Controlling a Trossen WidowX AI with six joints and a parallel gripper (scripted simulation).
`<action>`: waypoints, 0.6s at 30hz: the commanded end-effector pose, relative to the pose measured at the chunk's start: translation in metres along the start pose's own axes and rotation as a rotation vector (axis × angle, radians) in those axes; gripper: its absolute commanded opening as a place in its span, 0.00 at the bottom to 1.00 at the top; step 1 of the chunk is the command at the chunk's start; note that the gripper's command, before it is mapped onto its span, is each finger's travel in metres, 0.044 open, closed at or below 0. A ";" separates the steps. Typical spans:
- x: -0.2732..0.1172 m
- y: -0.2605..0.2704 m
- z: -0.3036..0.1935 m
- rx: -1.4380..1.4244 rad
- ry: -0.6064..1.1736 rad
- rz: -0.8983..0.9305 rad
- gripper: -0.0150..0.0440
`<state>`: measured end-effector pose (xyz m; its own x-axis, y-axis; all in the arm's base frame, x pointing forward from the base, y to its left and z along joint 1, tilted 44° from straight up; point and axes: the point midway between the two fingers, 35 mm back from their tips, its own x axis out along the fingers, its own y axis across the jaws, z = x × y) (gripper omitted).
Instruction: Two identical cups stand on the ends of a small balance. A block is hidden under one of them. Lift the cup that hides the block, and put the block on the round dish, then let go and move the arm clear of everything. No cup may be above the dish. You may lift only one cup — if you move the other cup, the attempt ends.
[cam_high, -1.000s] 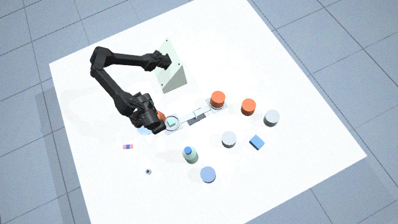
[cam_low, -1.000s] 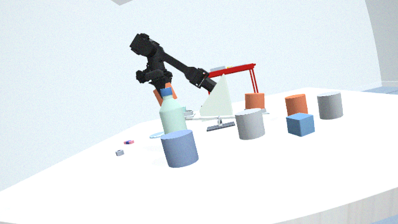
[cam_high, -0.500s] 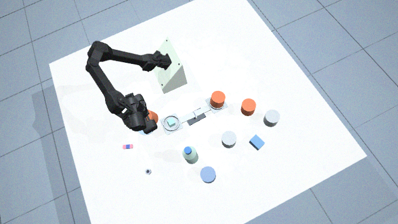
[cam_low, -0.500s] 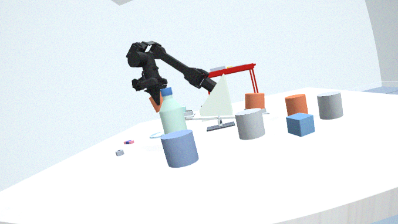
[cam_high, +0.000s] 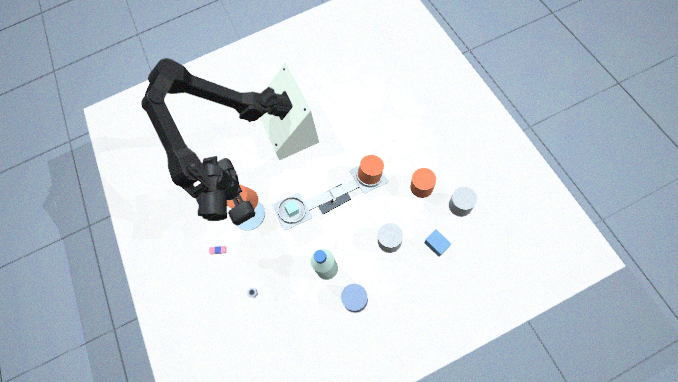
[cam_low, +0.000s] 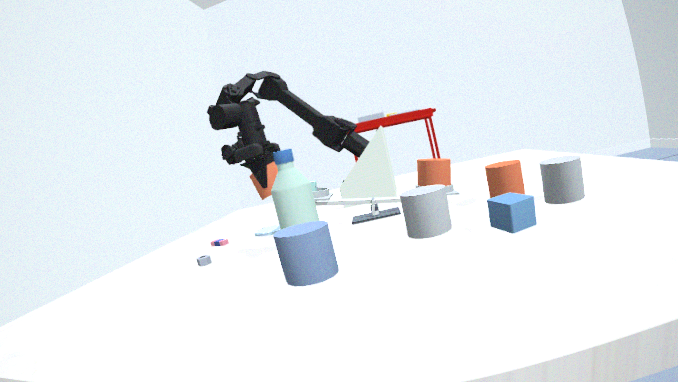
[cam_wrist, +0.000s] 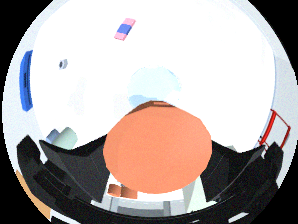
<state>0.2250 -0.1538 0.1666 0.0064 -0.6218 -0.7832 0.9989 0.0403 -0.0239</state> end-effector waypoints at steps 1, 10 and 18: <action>0.002 -0.008 0.006 -0.002 0.001 0.009 0.25; 0.009 -0.029 0.020 -0.001 -0.011 0.015 0.25; 0.014 -0.048 0.031 -0.002 -0.029 0.018 0.25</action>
<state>0.1847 -0.1852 0.1747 0.0185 -0.6400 -0.7681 0.9988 0.0463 -0.0145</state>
